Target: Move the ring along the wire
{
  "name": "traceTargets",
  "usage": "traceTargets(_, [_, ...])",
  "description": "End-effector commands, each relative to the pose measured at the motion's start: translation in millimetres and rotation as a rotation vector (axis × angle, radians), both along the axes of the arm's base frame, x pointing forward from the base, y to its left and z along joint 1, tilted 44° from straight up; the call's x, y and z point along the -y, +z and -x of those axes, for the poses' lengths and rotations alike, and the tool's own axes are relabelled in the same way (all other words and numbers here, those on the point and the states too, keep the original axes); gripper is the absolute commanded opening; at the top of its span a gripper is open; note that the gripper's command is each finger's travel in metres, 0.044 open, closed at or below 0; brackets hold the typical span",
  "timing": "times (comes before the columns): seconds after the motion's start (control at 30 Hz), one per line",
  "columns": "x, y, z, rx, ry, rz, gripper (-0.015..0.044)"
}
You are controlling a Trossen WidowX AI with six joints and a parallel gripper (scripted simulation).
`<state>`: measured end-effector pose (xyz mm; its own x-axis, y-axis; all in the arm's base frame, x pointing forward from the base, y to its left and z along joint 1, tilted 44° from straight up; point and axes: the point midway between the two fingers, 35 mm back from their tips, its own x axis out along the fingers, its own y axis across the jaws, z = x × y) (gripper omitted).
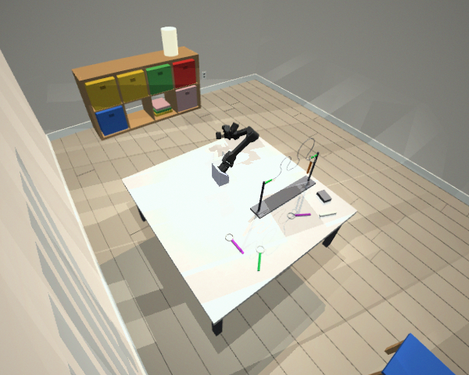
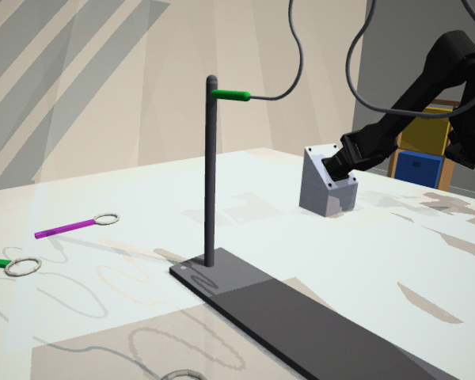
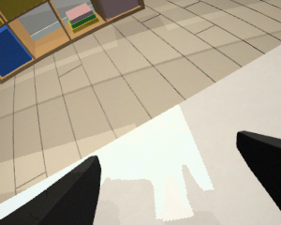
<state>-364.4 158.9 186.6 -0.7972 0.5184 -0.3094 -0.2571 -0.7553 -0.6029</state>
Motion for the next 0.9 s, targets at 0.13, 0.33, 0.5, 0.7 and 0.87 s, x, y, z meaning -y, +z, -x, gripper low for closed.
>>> traceTargets(0.13, [-28.2,12.8,-7.8,-0.046,-0.101,0.011,0.0269])
traceTargets(0.33, [-104.0,49.4,-43.3,-0.187,-0.384,0.028,0.0160])
traceTargets(0.5, [-160.5,80.8,-87.8,-0.320,-0.615,0.025,0.0160])
traceTargets(0.7, [-214.9,118.2,-155.9,-0.492,-0.880,-0.003,0.0160])
traceTargets(0.87, [-248.1,146.1,-221.7,-0.666,-1.103,-0.047,0.0160])
